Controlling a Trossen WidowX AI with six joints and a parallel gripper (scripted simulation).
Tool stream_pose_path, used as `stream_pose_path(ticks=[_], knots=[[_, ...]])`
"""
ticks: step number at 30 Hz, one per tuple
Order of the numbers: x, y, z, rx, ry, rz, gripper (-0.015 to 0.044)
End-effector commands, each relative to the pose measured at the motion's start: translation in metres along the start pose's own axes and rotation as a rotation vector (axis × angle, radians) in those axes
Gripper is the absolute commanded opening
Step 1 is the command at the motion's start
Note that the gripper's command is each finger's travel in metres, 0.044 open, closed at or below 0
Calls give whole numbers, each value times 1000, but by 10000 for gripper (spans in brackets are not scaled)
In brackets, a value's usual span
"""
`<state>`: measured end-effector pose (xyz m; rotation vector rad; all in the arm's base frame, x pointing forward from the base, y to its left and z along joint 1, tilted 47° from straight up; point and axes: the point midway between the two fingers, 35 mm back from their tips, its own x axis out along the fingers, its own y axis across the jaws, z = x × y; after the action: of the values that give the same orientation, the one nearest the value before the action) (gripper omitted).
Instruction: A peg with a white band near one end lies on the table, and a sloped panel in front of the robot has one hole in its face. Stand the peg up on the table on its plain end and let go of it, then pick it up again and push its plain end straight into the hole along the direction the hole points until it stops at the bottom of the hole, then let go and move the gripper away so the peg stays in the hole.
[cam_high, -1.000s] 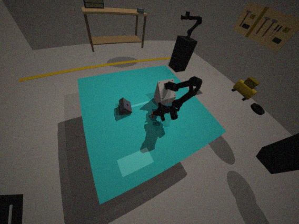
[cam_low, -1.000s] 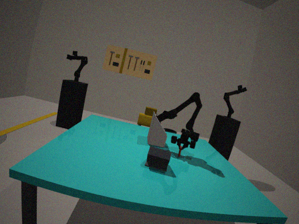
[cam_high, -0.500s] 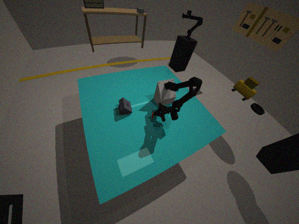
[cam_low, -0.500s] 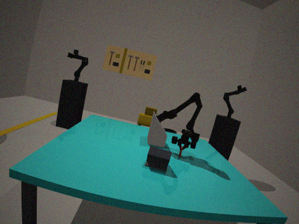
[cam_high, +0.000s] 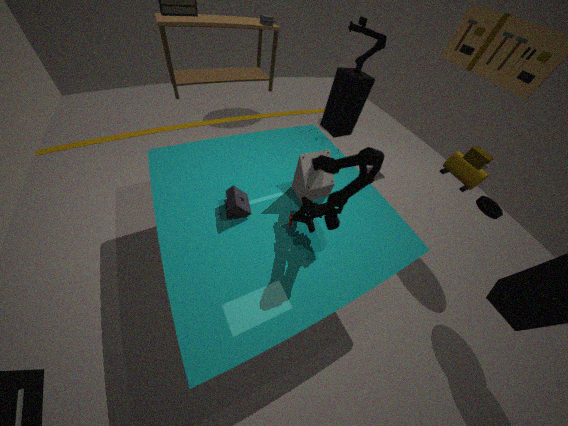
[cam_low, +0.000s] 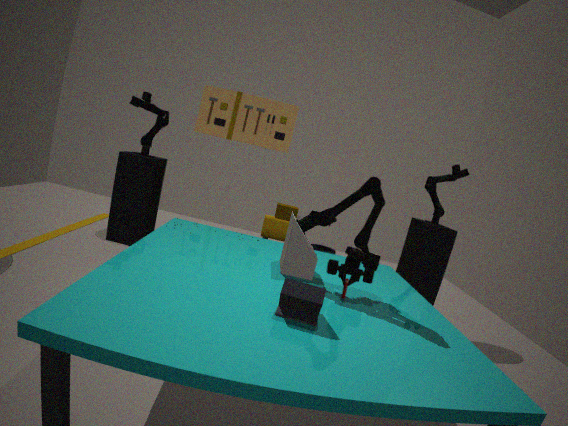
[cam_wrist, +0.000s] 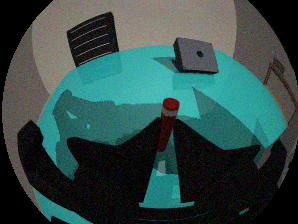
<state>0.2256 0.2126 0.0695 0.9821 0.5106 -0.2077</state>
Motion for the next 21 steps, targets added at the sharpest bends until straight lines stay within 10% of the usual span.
stream_pose_path(ticks=[1, 21], knots=[[0, 0, -3, 0, 1, 0, 49], [-2, 8, -5, 1, -22, 18, 49]])
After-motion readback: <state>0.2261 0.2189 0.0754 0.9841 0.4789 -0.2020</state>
